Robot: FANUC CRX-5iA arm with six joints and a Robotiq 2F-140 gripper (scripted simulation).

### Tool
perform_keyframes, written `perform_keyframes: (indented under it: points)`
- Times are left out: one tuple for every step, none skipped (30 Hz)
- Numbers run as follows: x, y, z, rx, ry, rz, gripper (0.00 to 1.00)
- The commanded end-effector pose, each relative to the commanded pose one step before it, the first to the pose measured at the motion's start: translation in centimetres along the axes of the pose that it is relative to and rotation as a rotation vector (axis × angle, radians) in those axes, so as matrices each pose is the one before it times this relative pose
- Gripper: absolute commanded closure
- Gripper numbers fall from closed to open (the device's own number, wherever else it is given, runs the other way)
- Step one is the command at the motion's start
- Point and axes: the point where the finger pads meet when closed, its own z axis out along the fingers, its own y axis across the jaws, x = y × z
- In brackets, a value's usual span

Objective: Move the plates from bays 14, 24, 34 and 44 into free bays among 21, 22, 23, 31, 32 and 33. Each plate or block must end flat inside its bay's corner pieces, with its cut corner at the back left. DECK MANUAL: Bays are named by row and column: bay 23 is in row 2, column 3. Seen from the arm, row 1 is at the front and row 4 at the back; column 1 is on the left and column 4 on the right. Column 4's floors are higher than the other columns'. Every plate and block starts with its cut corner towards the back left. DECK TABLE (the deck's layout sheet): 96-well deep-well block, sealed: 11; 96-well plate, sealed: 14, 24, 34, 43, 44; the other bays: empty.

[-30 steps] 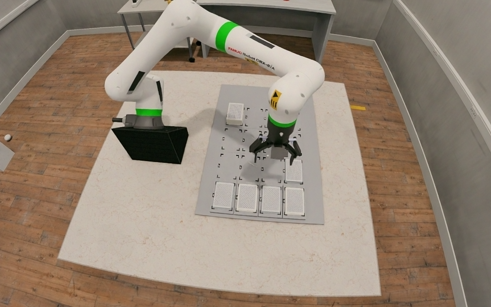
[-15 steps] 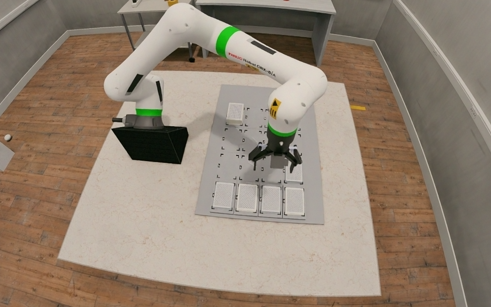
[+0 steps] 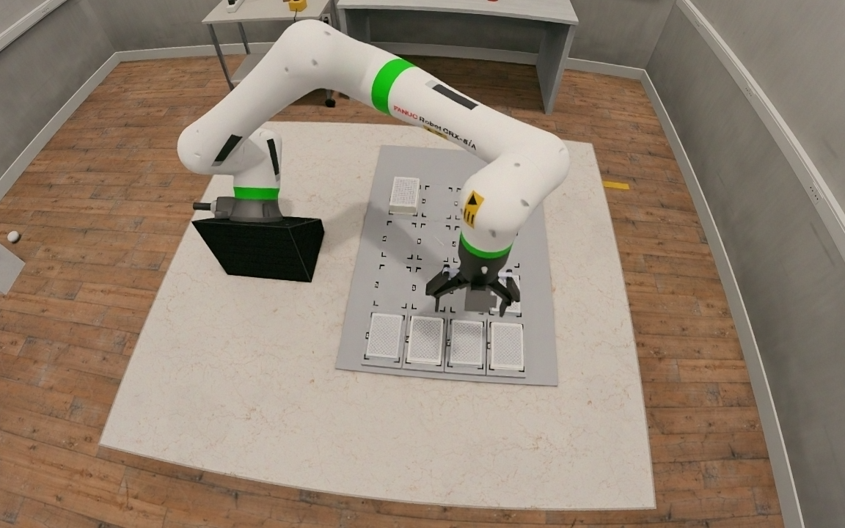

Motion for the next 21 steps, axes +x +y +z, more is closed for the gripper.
perform_keyframes:
  points:
    - [1.644, -0.071, -0.309, 0.00095, 0.001, -0.00045, 0.0]
    - [0.0, 0.0, 0.0, 0.0, 0.0, 0.0, 0.0]
    - [0.0, 0.0, 0.0, 0.0, 0.0, 0.0, 0.0]
    - [0.4, -0.003, -0.037, -0.00001, 0.0, 0.0, 0.0]
    - [0.398, 0.001, -0.035, 0.00001, 0.00001, 0.0, 0.0]
    - [0.398, 0.001, -0.035, 0.00001, 0.00001, 0.0, 0.0]
    - [0.398, 0.001, -0.035, 0.0, 0.00001, 0.0, 0.0]
    - [0.398, 0.001, -0.035, 0.0, 0.00001, 0.0, 0.0]
    - [0.403, -0.007, -0.038, -0.00002, -0.00001, 0.0, 0.0]
    - [0.398, 0.0, -0.035, 0.0, 0.00001, 0.0, 0.0]
    - [0.398, 0.0, -0.035, 0.0, 0.00001, 0.0, 0.0]
    - [0.398, 0.0, -0.035, 0.0, 0.00001, 0.0, 0.0]
    - [0.398, 0.0, -0.035, 0.0, 0.00001, 0.0, 0.0]
    - [0.398, 0.0, -0.035, 0.0, 0.00001, 0.0, 0.0]
    - [0.398, 0.0, -0.035, 0.0, 0.00001, 0.0, 0.0]
    - [0.398, 0.0, -0.035, 0.0, 0.00001, 0.0, 0.0]
    - [0.398, 0.0, -0.035, 0.0, 0.00001, 0.0, 0.0]
    - [0.064, 0.0, -0.006, 0.0, 0.0, 0.0, 0.0]
    - [0.0, 0.0, 0.0, 0.0, 0.0, 0.0, 0.0]
    - [0.0, 0.0, 0.0, 0.0, 0.0, 0.0, 0.0]
    - [-0.001, 0.002, 0.001, 0.00001, 0.00001, 0.0, 0.0]
